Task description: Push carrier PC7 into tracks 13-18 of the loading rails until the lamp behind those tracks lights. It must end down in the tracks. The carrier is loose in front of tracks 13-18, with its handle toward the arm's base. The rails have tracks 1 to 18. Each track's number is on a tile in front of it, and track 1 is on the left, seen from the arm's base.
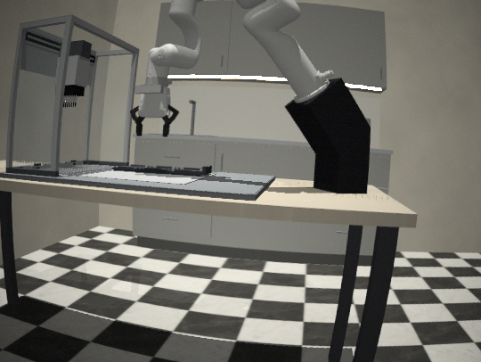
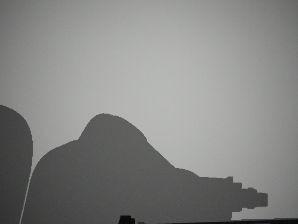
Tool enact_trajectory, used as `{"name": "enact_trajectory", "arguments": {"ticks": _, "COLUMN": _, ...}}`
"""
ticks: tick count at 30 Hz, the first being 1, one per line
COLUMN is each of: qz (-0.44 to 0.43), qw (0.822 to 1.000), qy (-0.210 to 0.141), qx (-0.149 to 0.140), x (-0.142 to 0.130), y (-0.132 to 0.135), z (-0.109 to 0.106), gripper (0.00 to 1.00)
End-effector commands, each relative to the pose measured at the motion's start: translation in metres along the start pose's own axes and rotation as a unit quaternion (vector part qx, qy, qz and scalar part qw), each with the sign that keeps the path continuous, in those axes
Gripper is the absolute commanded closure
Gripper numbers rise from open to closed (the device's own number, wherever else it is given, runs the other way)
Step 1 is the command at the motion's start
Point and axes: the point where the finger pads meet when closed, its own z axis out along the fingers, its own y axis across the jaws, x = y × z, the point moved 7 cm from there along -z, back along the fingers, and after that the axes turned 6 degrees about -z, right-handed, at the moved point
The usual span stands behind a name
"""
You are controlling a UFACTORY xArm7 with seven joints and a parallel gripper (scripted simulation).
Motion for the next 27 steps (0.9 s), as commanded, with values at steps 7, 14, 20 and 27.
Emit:
{"name": "enact_trajectory", "arguments": {"ticks": 7, "qz": 0.0, "qw": 1.0, "qy": -0.001, "qx": -0.001, "x": -0.001, "y": 0.001, "z": 0.0, "gripper": 0.0}}
{"name": "enact_trajectory", "arguments": {"ticks": 14, "qz": 0.0, "qw": 1.0, "qy": -0.001, "qx": -0.001, "x": -0.001, "y": 0.001, "z": 0.01, "gripper": 0.0}}
{"name": "enact_trajectory", "arguments": {"ticks": 20, "qz": 0.0, "qw": 1.0, "qy": -0.001, "qx": -0.001, "x": -0.001, "y": 0.001, "z": 0.018, "gripper": 0.0}}
{"name": "enact_trajectory", "arguments": {"ticks": 27, "qz": 0.0, "qw": 1.0, "qy": -0.001, "qx": -0.001, "x": -0.001, "y": 0.001, "z": 0.03, "gripper": 0.0}}
